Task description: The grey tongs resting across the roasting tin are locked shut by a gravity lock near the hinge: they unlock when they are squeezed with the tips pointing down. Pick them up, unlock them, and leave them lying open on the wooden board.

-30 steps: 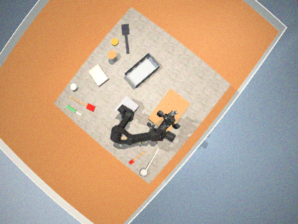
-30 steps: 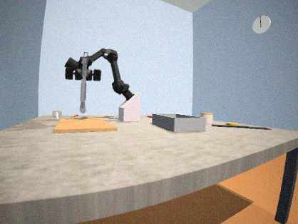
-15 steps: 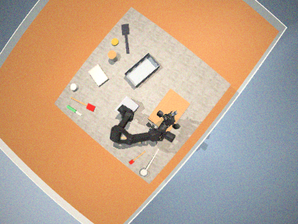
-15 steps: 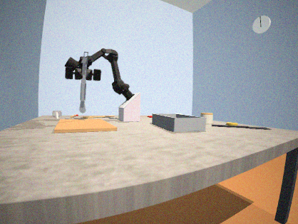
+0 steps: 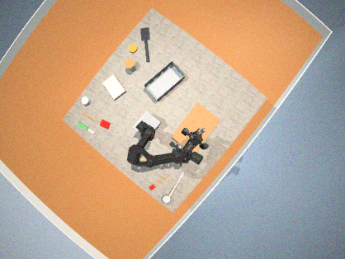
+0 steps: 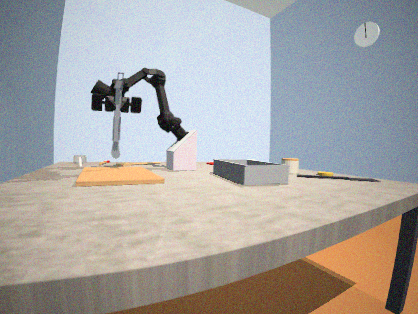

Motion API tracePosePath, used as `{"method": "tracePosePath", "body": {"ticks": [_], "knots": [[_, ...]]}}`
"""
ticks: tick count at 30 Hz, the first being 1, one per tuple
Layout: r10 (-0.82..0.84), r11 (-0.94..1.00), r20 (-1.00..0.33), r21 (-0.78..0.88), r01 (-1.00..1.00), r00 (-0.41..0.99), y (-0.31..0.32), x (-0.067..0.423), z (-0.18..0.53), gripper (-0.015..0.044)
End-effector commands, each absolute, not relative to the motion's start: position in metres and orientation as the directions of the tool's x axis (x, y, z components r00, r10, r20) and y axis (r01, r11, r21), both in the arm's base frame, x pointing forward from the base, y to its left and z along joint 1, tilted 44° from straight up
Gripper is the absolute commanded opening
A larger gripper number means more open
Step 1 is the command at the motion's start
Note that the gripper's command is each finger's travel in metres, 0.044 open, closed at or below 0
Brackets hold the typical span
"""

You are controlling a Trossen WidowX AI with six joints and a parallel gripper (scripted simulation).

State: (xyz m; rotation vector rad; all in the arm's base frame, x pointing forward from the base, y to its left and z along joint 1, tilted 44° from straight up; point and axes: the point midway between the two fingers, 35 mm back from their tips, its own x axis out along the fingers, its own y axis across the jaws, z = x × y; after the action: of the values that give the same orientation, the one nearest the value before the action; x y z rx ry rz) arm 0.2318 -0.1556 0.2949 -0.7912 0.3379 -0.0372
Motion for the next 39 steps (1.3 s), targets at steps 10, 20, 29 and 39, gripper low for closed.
{"method": "tracePosePath", "body": {"ticks": [10, 20, 29, 39], "knots": [[-0.228, 0.780, -0.417, -0.619, -0.092, 0.880, -0.169, 0.244, 0.282, -0.0150], [-0.320, 0.848, -0.604, -0.526, -0.063, 0.730, -0.183, 0.255, 0.262, -0.0150], [-0.404, 0.863, -0.733, -0.503, -0.037, 0.547, -0.190, 0.259, 0.247, -0.0150], [-0.514, 0.835, -0.797, -0.550, -0.029, 0.318, -0.194, 0.260, 0.239, -0.0150]]}}
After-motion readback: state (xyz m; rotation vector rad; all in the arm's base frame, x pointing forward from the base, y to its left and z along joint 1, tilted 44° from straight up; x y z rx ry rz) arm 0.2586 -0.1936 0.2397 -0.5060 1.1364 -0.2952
